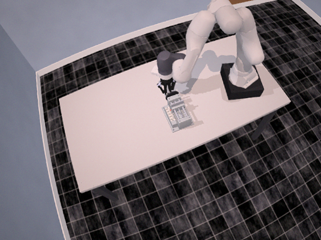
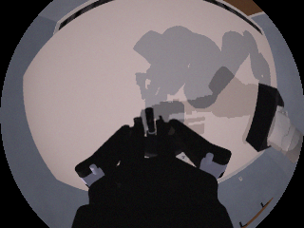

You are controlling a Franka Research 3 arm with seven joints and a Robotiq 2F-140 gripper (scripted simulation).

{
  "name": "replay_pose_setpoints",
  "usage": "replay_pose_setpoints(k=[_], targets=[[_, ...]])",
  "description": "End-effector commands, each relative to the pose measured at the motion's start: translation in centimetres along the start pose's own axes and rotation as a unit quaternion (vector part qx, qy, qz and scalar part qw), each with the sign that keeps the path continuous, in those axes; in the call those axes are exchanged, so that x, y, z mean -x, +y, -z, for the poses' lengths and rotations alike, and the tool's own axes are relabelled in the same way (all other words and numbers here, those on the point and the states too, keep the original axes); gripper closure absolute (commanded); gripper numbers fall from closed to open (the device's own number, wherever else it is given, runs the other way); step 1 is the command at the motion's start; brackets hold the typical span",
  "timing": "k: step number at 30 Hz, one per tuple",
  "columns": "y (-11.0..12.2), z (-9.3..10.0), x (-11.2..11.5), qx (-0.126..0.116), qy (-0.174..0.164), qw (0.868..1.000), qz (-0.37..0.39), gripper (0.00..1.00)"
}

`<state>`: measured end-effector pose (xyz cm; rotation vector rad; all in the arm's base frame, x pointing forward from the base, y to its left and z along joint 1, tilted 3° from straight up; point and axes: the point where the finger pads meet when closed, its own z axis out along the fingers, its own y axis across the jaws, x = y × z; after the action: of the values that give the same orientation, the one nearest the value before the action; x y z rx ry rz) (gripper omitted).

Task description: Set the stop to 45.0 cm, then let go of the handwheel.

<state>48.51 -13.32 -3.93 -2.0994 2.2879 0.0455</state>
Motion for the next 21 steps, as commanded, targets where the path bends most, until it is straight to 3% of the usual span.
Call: replay_pose_setpoints(k=[1,21], targets=[[-0.54,0.28,0.04,-0.004,0.001,1.0,0.0,0.96],[-0.68,0.4,0.04,-0.004,0.001,1.0,0.0,0.96]])
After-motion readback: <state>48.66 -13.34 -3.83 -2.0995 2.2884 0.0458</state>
